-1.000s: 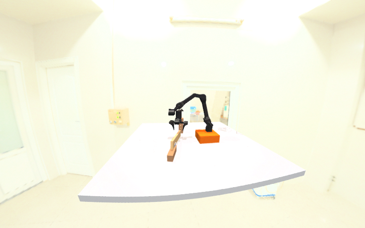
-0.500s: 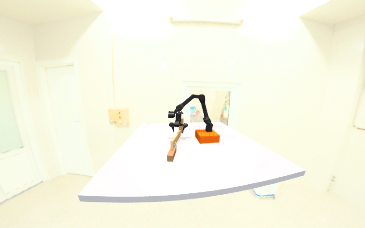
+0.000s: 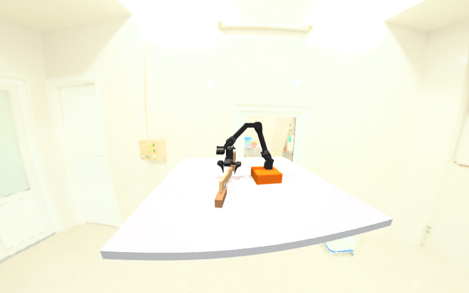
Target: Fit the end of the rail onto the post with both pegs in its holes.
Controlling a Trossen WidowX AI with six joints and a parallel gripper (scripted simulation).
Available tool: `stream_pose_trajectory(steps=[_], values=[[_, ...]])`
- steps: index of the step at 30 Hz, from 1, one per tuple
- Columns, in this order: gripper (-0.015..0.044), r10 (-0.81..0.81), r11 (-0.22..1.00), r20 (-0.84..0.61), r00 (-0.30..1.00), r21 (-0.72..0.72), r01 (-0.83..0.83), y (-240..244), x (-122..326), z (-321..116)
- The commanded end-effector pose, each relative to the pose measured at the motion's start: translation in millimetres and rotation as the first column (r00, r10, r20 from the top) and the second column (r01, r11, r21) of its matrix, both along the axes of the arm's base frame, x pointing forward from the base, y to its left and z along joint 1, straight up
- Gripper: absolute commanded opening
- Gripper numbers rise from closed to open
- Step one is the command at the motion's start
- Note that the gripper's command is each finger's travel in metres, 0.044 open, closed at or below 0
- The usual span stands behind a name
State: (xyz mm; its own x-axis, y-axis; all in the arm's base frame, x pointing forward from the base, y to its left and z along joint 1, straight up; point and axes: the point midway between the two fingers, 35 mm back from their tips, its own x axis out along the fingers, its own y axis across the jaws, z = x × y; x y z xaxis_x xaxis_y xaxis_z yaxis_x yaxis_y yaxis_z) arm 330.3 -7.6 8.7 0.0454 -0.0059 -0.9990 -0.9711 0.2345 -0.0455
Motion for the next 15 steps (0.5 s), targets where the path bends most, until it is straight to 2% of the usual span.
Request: stream_pose_trajectory(steps=[1, 6, 15], values=[[0.044, 0.006, 1.0, -0.012, 1.0, 0.005, -0.006, 0.7, -3.6, -9.9], [0.044, 0.006, 1.0, -0.012, 1.0, 0.005, -0.006, 0.7, -4.1, -15.5], [0.0204, 0.006, 1.0, -0.012, 1.0, 0.005, -0.006, 0.7, -4.1, -15.5]])
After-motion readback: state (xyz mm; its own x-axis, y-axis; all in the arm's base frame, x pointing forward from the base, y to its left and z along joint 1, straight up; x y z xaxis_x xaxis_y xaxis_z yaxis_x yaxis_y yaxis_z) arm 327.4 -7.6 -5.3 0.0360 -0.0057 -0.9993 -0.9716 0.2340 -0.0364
